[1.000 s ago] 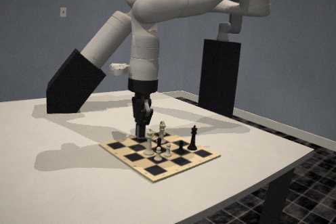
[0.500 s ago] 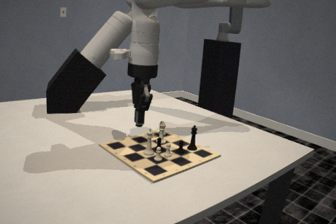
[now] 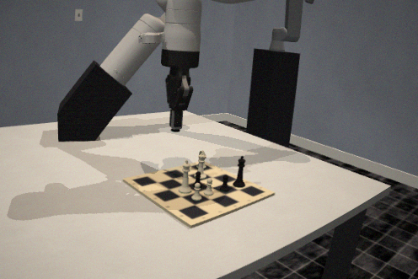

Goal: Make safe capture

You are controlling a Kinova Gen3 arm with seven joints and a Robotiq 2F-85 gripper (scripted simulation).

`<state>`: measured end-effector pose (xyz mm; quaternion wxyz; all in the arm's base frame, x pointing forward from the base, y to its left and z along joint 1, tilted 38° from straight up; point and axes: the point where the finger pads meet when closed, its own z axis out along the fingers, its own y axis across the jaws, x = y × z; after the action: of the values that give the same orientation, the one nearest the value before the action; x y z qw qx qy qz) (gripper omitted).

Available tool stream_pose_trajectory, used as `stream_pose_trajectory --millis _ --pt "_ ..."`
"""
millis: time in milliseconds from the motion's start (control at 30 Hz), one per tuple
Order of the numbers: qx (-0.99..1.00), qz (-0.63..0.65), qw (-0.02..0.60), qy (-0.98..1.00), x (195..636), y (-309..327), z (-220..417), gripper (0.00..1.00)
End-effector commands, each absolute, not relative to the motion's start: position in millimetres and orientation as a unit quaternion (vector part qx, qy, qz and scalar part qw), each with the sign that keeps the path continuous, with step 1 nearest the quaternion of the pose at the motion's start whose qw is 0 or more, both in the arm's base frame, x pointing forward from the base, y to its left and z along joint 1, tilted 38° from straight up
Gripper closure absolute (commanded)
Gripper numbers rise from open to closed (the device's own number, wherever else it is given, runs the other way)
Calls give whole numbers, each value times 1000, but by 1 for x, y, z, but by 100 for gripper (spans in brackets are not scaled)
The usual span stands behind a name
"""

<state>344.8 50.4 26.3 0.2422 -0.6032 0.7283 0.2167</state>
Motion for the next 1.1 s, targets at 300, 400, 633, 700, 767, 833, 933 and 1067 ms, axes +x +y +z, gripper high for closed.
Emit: stream_pose_trajectory --millis 300,400,633,700,767,833,933,1067 --pt "-603 213 247 728 348 48 31 100" --pt "-603 213 247 728 348 47 31 100" --pt "-616 207 252 717 376 42 30 100" --pt "-625 203 255 709 394 39 30 100" --pt "-635 199 259 700 415 37 30 100" --pt "-641 197 260 695 427 36 30 100" --pt "-653 192 264 683 451 35 32 100" --pt "-677 183 271 659 498 37 38 100"
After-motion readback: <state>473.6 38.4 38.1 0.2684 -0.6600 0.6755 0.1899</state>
